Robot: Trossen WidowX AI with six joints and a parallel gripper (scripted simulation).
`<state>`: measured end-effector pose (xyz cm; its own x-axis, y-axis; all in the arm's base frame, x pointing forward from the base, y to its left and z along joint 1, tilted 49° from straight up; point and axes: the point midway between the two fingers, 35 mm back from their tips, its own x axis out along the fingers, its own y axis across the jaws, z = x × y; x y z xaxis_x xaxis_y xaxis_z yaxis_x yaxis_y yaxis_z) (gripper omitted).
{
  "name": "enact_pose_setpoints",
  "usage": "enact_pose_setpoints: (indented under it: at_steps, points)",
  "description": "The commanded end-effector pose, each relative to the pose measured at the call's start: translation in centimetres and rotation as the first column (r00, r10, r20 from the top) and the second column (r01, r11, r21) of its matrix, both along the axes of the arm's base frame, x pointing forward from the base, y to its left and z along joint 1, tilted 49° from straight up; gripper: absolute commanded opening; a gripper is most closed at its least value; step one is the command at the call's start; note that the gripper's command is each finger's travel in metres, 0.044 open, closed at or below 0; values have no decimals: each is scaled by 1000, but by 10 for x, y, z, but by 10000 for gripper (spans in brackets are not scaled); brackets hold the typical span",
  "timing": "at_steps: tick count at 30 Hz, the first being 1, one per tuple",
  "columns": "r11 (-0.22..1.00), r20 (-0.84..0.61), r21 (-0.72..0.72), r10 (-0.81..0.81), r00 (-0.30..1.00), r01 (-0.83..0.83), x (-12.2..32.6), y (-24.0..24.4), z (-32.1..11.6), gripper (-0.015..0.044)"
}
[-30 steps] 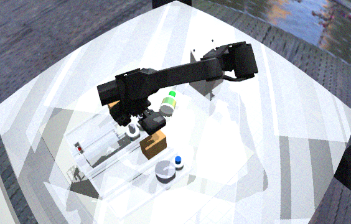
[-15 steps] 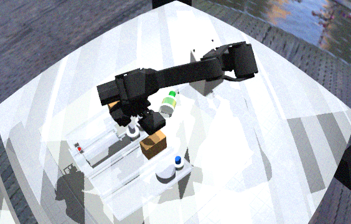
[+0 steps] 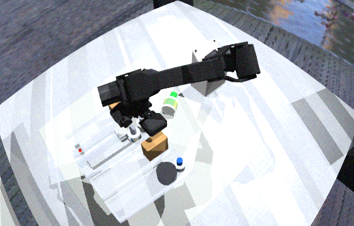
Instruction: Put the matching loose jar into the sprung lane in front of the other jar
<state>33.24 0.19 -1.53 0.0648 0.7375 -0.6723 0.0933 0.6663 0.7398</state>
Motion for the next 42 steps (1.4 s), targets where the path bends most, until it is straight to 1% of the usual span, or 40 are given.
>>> enact_pose_setpoints:
  at_steps: [1,42]
  points:
    - [1000,18,9,-6,1000,6,5,0,2,0]
    - [1000,18,9,-6,1000,6,7,9,-6,0]
